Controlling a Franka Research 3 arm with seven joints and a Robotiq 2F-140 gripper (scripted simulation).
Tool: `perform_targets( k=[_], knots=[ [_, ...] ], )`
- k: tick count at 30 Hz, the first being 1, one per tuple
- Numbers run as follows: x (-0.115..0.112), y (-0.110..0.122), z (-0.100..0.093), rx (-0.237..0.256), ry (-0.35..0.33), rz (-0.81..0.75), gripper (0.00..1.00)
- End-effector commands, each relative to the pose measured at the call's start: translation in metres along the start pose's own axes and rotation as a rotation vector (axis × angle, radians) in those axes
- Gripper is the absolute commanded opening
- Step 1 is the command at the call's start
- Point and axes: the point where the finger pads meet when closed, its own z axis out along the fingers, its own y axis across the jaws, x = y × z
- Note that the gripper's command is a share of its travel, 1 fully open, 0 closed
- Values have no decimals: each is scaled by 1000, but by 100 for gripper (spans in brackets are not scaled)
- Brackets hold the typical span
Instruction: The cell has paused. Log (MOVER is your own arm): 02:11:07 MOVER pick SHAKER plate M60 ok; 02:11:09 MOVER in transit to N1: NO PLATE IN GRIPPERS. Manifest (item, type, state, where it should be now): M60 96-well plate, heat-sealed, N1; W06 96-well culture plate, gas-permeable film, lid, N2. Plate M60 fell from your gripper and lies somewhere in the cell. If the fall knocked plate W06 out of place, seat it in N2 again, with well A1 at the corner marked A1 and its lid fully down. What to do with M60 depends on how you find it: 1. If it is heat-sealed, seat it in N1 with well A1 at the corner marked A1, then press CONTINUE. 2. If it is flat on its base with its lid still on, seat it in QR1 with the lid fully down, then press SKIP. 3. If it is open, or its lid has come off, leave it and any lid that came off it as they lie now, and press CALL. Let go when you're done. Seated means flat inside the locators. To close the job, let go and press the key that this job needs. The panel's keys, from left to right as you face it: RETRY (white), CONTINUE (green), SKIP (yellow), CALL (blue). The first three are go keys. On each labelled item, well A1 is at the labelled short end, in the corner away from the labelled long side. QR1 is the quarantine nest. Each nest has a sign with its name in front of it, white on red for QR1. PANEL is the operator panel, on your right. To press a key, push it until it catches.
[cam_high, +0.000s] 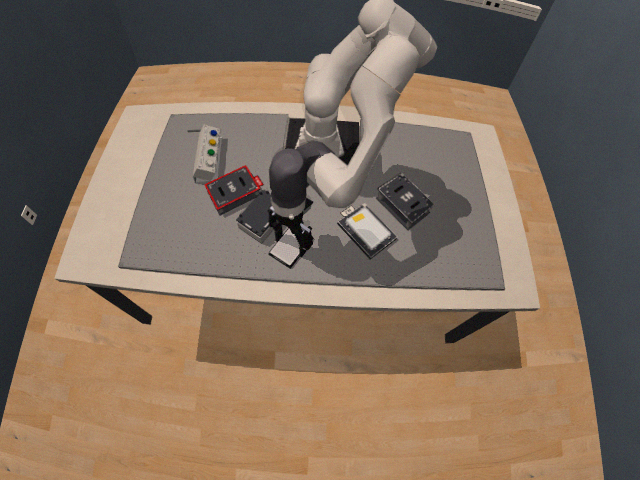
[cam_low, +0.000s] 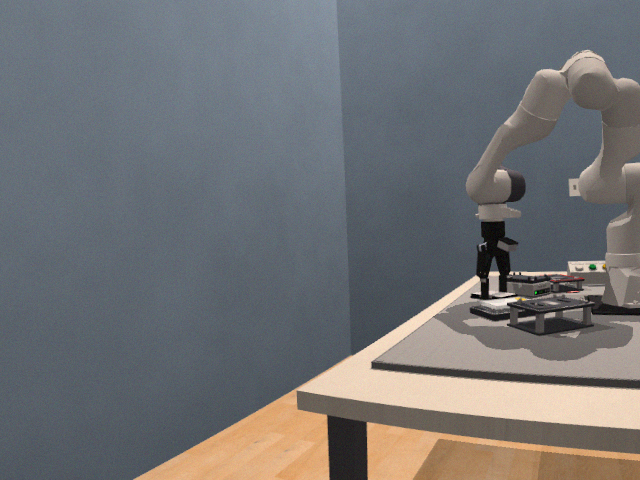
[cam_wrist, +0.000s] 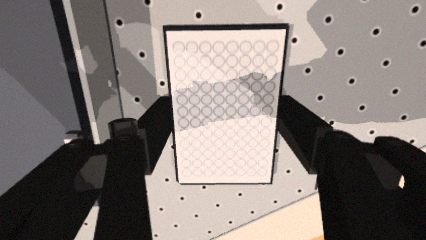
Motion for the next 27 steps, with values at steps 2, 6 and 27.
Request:
perform_targets(
  k=[2,6,27],
  knots=[
    [1,0,1,-1,1,-2,10],
    [1,0,1,-1,1,-2,10],
    [1,0,-5,-1,1,-2,10]
  ],
)
